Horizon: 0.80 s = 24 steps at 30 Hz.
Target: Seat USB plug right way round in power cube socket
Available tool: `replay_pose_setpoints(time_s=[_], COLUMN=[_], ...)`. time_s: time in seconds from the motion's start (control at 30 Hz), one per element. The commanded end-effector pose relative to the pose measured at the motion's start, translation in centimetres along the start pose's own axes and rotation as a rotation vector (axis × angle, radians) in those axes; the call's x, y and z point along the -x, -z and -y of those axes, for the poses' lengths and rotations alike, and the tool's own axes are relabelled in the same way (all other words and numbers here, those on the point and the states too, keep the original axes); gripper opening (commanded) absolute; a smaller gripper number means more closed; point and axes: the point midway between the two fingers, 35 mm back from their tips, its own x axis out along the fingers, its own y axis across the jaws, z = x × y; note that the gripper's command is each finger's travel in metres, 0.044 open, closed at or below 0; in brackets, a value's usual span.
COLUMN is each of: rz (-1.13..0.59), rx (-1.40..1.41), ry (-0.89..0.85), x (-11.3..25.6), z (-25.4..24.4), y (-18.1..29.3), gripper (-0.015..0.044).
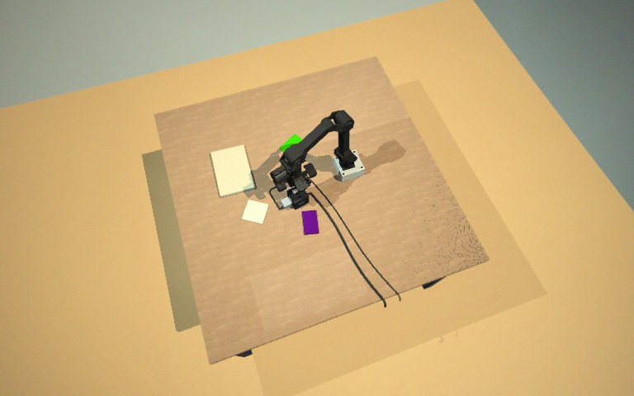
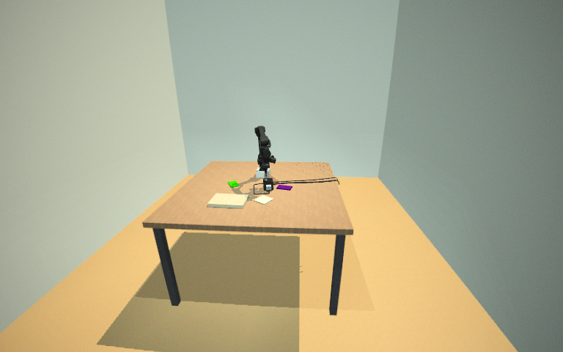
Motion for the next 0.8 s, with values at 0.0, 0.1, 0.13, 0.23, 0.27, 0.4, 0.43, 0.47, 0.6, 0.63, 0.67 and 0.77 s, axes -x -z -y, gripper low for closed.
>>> replay_pose_setpoints(time_s=[0.0,0.1,0.13,0.23,0.27,0.4,0.43,0.47,0.6,0.63,0.67,0.77], rz=[-0.004,-0.004,-0.004,-0.005,-0.005,-0.005,-0.005,-0.006,-0.006,-0.006,-0.006,-0.007], rx=[0.008,0.009,0.010,0.012,0.012,0.015,0.015,0.016,0.018,0.019,0.019,0.021], ry=[0.002,0.002,0.002,0.002,0.002,0.002,0.002,0.002,0.002,0.002,0.002,0.002], x=[-0.08,-0.12,-0.13,-0.16,-0.18,-0.22,-0.24,-0.25,-0.30,-0.31,-0.32,-0.36], z=[0.07,0.07,0.07,0.07,0.07,0.07,0.07,0.07,0.07,0.07,0.07,0.07], y=[0.07,0.08,0.09,0.10,0.10,0.12,0.13,0.13,0.15,0.15,0.16,0.17], gripper=[0.0000,0.0000,0.0000,0.0000,0.0000,0.0000,0.0000,0.0000,0.0000,0.0000,0.0000,0.0000])
